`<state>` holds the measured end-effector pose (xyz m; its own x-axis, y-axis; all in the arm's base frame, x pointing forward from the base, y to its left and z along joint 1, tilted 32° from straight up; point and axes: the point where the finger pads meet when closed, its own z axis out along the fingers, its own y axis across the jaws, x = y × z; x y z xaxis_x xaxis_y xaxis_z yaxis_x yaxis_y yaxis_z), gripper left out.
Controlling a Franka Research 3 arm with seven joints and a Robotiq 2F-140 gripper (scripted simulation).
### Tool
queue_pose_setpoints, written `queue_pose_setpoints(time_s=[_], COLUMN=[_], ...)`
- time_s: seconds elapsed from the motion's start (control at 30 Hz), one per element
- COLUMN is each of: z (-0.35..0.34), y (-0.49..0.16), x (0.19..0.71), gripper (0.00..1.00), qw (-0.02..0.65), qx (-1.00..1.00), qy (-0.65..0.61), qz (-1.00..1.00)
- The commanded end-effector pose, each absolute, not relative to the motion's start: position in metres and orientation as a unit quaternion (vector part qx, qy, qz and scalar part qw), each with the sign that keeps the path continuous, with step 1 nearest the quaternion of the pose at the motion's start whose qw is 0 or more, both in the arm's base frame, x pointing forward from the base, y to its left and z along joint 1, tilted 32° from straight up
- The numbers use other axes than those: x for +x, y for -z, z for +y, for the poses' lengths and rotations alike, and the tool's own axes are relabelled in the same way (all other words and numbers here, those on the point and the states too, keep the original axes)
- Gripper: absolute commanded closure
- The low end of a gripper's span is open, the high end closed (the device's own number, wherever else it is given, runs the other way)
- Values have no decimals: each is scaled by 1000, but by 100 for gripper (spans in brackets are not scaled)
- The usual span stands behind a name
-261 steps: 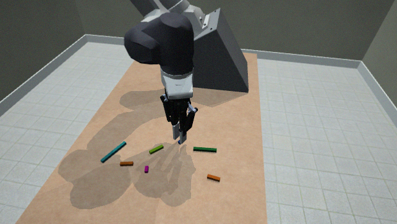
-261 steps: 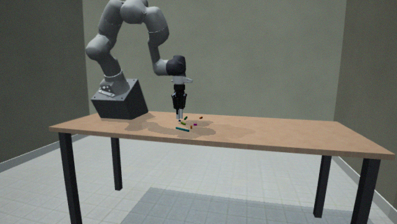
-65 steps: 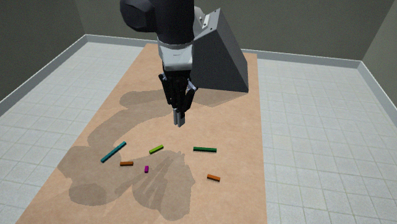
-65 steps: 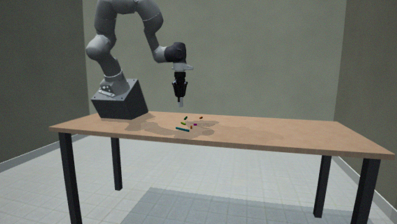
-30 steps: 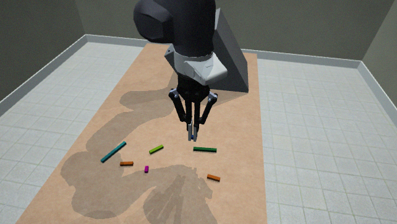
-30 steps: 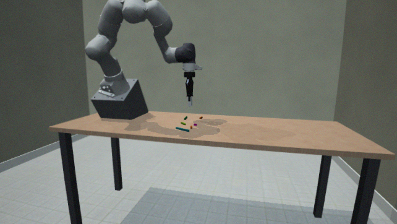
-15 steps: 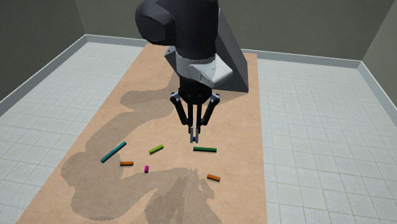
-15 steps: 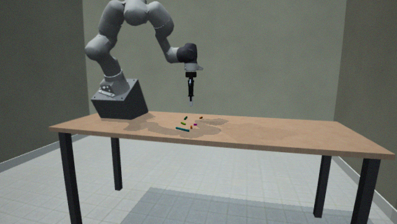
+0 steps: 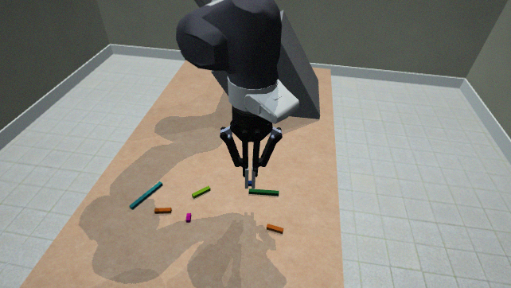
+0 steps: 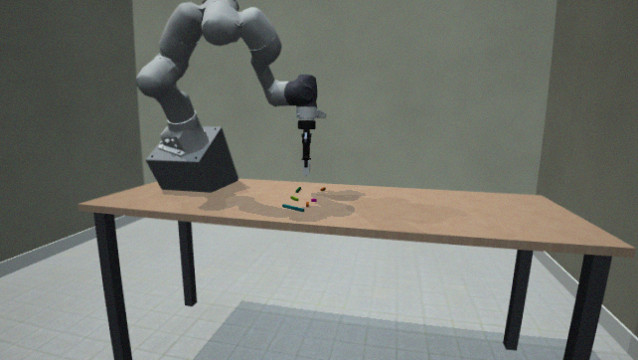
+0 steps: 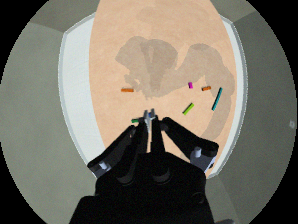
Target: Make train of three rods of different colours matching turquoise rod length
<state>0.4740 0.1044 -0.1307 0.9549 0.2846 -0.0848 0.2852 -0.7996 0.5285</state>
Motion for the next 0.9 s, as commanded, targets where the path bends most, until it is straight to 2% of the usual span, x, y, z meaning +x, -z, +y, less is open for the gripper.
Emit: queue_pose_setpoints(time_s=[0.0,0.43,0.87], z=[101,74,70], y=[136,180,188], x=[477,483,483], gripper=[97,97,97], qw=[277,277,277], qx=[948,948,948], qy=[-1,-1,-1], qz=[155,155,155])
